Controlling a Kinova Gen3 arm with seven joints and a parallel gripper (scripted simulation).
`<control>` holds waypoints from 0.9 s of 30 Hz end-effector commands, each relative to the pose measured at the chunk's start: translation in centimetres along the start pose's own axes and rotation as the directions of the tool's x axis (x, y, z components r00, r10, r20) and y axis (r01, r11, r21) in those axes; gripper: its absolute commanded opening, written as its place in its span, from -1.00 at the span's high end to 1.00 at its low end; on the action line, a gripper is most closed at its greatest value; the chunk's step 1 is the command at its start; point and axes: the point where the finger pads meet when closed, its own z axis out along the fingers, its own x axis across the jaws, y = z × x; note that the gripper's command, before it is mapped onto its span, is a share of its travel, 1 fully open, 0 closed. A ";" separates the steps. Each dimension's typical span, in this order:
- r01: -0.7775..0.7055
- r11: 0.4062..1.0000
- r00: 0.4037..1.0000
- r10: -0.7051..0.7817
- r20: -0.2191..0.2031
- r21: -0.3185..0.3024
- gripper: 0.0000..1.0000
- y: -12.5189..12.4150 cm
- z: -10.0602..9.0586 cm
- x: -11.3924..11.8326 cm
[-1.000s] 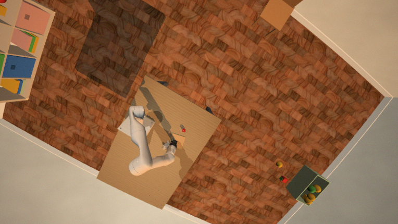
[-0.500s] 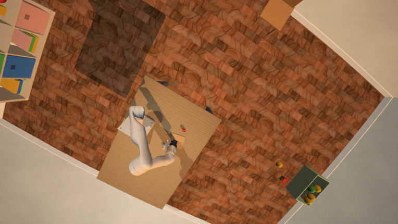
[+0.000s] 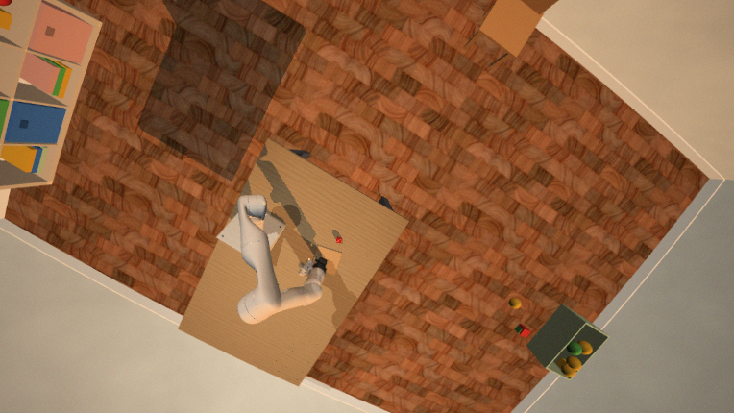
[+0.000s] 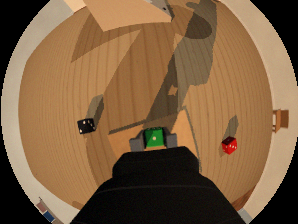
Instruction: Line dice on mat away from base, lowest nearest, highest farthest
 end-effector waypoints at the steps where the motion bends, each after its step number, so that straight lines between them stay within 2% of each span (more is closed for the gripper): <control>1: 0.000 1.000 1.000 0.000 0.001 -0.001 0.02 0.0 -0.1 0.0; 2: 0.000 1.000 1.000 0.000 0.001 -0.001 -0.09 0.0 -0.1 0.0; 6: 0.000 1.000 1.000 0.000 0.001 -0.001 -0.09 0.0 -0.1 0.0; 7: 0.000 1.000 1.000 0.000 0.001 -0.001 -0.21 0.0 -0.1 0.0; 9: 0.000 1.000 1.000 0.000 0.001 -0.001 -0.21 0.0 -0.1 0.0; 10: 0.000 1.000 1.000 0.000 0.001 -0.001 -0.33 0.0 -0.1 0.0; 12: 0.000 1.000 1.000 0.000 0.001 -0.001 -0.33 0.0 -0.1 0.0; 13: 0.000 1.000 1.000 0.000 0.001 -0.001 -0.45 0.0 -0.1 0.0; 15: 0.000 1.000 1.000 0.000 0.001 -0.001 -0.45 0.0 -0.1 0.0; 16: 0.000 1.000 1.000 0.000 0.001 -0.001 -0.57 0.0 -0.1 0.0; 27: 0.000 1.000 1.000 0.000 0.001 -0.001 -0.57 0.0 -0.1 0.0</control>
